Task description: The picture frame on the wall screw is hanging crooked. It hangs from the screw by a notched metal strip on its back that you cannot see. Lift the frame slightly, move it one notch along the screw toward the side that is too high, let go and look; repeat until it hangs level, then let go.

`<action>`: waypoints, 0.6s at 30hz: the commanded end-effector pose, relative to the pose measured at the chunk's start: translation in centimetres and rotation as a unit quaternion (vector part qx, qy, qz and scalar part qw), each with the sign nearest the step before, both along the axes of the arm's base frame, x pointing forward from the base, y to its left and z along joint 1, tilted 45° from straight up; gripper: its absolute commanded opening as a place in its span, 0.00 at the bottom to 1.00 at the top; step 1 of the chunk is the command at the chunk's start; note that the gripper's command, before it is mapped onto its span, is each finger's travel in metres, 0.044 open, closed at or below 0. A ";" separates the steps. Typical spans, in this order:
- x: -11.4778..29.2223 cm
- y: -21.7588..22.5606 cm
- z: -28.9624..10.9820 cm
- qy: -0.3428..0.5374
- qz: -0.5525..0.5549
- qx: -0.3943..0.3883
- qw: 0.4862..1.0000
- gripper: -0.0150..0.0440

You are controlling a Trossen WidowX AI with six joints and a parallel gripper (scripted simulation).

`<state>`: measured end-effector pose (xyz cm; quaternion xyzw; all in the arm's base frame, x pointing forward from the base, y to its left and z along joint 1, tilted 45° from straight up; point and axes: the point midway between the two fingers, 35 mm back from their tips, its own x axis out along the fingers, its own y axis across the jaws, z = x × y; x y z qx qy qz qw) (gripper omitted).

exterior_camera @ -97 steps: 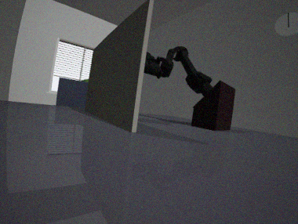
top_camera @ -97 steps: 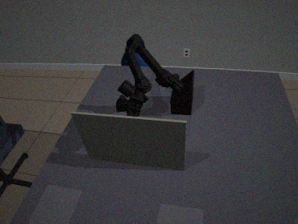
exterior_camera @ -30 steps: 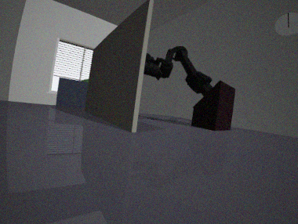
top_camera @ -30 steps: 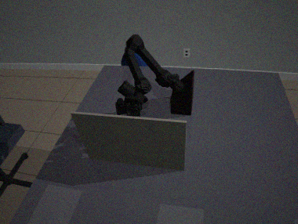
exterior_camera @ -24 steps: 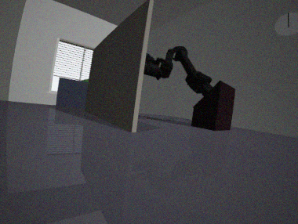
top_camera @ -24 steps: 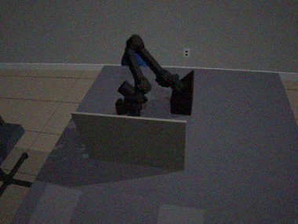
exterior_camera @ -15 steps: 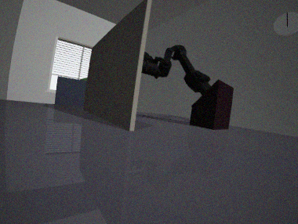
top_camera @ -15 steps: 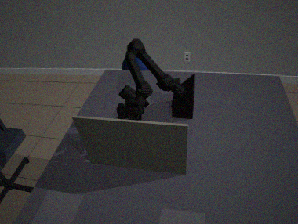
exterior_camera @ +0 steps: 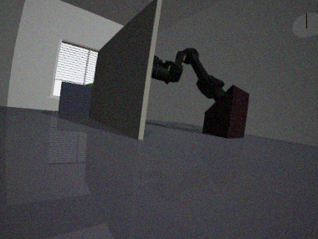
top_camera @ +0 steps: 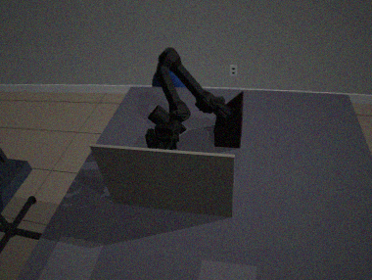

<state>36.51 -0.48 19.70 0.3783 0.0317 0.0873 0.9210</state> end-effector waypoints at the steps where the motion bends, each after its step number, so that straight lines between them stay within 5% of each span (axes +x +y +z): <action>1: 0.0 0.0 0.0 0.000 0.000 -0.002 1.000 0.69; 18: -9.8 -1.9 -0.2 -0.032 0.001 -0.164 0.986 0.69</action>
